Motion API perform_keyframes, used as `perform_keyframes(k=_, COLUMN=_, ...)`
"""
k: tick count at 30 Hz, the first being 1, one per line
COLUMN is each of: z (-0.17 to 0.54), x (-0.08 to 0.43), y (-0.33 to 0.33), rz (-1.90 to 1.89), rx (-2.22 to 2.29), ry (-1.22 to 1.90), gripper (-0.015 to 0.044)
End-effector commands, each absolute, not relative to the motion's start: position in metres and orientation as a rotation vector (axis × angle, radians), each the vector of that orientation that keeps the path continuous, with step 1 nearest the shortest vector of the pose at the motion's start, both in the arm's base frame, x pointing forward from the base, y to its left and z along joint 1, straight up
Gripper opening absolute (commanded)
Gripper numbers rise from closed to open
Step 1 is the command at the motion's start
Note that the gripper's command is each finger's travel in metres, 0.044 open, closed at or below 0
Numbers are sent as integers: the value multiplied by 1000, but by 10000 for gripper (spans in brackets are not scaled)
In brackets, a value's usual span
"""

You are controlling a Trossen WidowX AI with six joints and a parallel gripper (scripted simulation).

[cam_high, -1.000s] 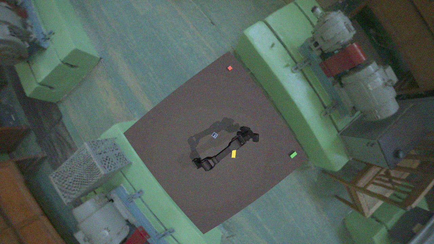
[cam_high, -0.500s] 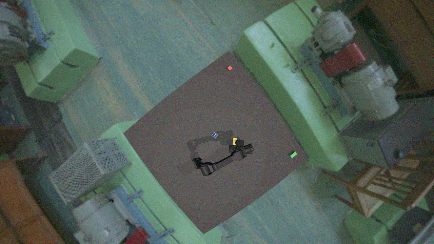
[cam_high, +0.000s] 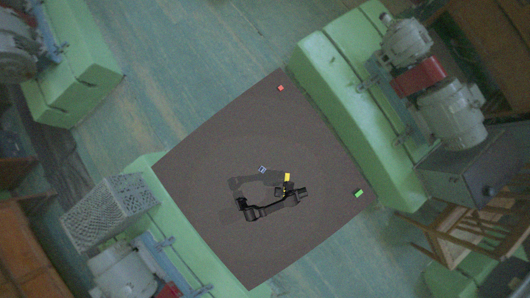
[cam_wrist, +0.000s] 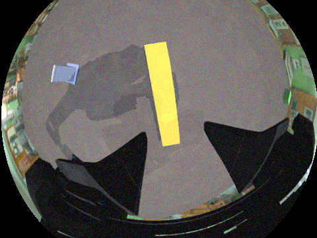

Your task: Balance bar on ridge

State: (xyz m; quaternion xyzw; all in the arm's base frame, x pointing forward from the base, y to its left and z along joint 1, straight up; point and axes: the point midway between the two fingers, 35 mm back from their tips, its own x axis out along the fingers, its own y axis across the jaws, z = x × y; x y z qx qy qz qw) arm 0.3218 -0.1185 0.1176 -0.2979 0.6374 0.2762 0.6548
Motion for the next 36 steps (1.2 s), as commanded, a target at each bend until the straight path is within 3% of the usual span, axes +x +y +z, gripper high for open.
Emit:
perform_keyframes(k=1, z=101, x=320, y=-118, rz=638, rx=-667, ry=1451, gripper=315)
perform_keyframes(k=36, z=48, x=320, y=-119, rz=638, rx=-667, ry=1451, gripper=315)
